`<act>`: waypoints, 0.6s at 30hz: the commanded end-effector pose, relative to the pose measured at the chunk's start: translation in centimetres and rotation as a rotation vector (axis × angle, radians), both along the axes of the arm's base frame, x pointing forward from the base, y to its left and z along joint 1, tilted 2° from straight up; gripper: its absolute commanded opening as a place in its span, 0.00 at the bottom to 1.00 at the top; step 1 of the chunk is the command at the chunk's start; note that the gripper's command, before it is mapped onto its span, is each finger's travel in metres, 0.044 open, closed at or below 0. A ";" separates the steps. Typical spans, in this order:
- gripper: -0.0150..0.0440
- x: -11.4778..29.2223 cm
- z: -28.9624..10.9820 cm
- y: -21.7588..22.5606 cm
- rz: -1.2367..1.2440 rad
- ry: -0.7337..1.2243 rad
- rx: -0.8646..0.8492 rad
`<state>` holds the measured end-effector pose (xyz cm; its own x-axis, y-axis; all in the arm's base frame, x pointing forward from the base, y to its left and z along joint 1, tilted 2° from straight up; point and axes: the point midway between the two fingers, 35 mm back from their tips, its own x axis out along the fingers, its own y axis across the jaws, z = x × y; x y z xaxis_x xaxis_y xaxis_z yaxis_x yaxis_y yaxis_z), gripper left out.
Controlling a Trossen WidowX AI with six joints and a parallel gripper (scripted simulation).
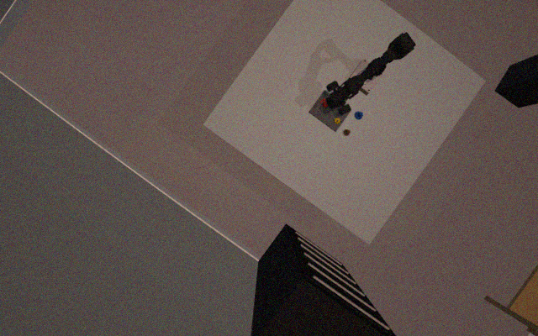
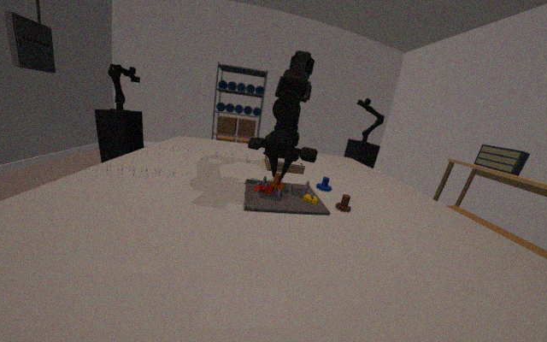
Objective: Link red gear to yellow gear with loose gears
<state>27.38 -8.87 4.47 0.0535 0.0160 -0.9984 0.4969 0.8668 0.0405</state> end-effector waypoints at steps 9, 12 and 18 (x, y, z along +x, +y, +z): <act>0.25 0.0 -0.2 0.1 0.011 0.001 0.001; 0.39 0.0 -0.1 0.1 0.033 0.001 0.000; 0.49 -0.1 0.3 0.1 0.118 -0.001 -0.005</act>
<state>27.31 -8.78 4.56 0.0523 0.0174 -0.9985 0.4157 0.9087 0.0376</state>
